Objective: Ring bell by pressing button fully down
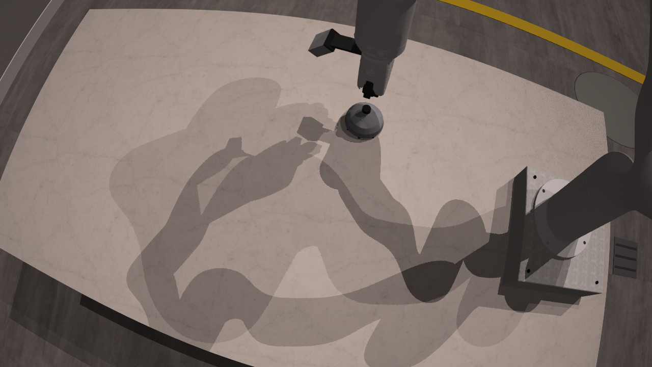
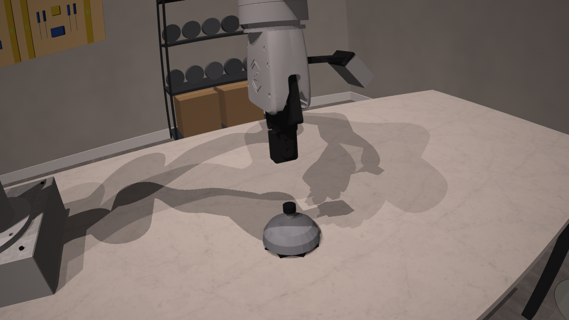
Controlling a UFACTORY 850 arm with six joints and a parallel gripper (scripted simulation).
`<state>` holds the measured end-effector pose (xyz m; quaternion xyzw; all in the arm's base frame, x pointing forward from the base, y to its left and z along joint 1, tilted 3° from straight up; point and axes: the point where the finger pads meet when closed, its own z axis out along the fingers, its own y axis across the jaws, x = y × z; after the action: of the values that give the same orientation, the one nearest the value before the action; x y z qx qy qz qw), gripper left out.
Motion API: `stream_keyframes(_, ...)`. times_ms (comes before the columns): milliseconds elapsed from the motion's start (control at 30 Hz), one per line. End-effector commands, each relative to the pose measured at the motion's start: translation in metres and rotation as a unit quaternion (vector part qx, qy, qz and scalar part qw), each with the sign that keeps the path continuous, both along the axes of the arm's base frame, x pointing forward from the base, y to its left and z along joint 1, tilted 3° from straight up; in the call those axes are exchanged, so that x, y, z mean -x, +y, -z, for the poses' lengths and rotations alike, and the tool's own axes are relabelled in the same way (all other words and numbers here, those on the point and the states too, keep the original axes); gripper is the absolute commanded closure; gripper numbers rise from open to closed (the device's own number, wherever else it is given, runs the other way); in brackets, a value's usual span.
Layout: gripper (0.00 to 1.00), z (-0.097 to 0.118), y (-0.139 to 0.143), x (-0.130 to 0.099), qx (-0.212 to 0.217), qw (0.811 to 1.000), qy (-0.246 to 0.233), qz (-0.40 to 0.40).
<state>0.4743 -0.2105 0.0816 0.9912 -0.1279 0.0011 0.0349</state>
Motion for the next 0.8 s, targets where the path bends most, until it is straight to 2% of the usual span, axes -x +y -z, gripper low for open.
stream_keyframes(0, 1.00, -0.0007, -0.0003, -0.0008, 0.000, 1.000, -0.001, 0.000)
stream_keyframes(767, 1.00, 0.0032, -0.0006, -0.0010, -0.007, 1.000, -0.001, -0.003)
